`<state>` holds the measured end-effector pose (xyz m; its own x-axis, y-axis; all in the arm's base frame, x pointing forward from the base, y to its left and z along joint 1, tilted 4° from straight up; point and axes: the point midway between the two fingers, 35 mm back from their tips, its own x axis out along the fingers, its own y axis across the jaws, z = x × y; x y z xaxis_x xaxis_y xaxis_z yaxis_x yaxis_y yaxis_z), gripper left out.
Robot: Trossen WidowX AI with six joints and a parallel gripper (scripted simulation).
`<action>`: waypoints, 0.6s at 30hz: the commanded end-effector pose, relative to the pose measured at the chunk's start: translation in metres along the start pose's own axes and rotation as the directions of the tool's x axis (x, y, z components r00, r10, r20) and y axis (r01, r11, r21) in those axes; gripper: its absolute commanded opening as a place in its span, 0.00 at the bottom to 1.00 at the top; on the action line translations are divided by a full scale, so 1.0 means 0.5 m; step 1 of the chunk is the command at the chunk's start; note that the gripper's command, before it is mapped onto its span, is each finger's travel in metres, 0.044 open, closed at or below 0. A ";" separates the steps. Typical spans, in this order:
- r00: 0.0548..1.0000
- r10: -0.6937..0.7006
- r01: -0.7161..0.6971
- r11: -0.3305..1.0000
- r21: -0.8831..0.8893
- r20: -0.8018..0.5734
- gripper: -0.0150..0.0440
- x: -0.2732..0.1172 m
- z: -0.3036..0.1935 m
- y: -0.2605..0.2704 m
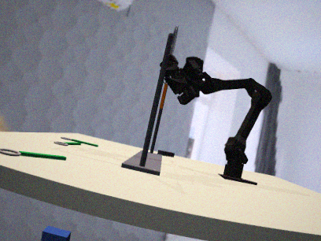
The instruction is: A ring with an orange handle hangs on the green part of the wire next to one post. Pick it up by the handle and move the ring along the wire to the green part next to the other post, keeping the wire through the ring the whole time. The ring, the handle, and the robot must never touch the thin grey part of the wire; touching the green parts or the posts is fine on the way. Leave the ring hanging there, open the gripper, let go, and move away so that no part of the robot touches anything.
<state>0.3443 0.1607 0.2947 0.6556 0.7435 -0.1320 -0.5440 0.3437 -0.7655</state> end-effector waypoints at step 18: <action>0.933 -0.264 0.336 0.884 0.324 -0.246 0.53 -0.259 -0.281 -0.096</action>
<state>0.3641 -0.0080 0.2691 0.8619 0.5014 -0.0759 -0.4515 0.6907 -0.5649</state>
